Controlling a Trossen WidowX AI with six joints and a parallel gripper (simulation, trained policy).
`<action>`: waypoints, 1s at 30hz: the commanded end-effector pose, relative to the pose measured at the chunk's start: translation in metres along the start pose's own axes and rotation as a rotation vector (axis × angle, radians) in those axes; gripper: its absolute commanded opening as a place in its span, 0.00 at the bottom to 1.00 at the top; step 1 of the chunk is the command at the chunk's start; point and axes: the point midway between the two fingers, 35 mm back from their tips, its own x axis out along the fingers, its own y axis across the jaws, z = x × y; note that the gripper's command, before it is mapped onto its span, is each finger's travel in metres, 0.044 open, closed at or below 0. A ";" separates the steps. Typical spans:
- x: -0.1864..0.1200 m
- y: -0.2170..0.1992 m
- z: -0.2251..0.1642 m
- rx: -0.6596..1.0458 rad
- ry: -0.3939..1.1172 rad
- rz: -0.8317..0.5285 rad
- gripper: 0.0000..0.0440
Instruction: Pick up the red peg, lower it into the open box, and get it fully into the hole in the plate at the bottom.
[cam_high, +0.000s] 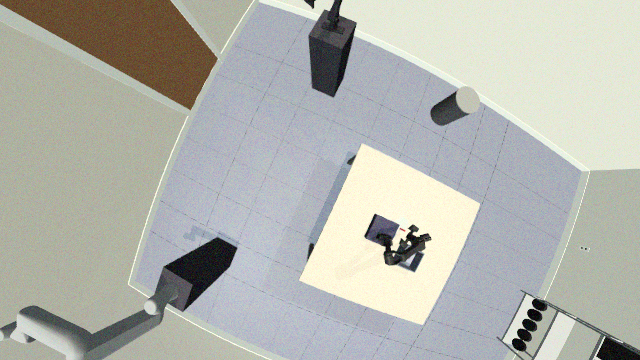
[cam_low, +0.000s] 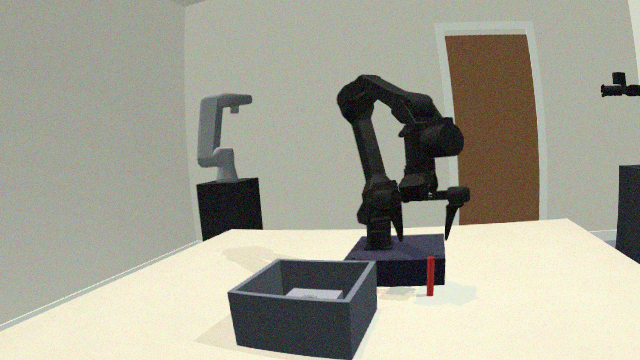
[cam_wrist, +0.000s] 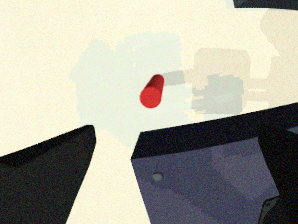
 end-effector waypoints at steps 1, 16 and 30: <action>0.004 -0.001 0.000 0.106 0.016 -0.038 1.00; 0.040 0.006 0.005 0.408 0.037 -0.141 0.97; 0.080 0.007 0.006 0.454 0.022 -0.177 0.86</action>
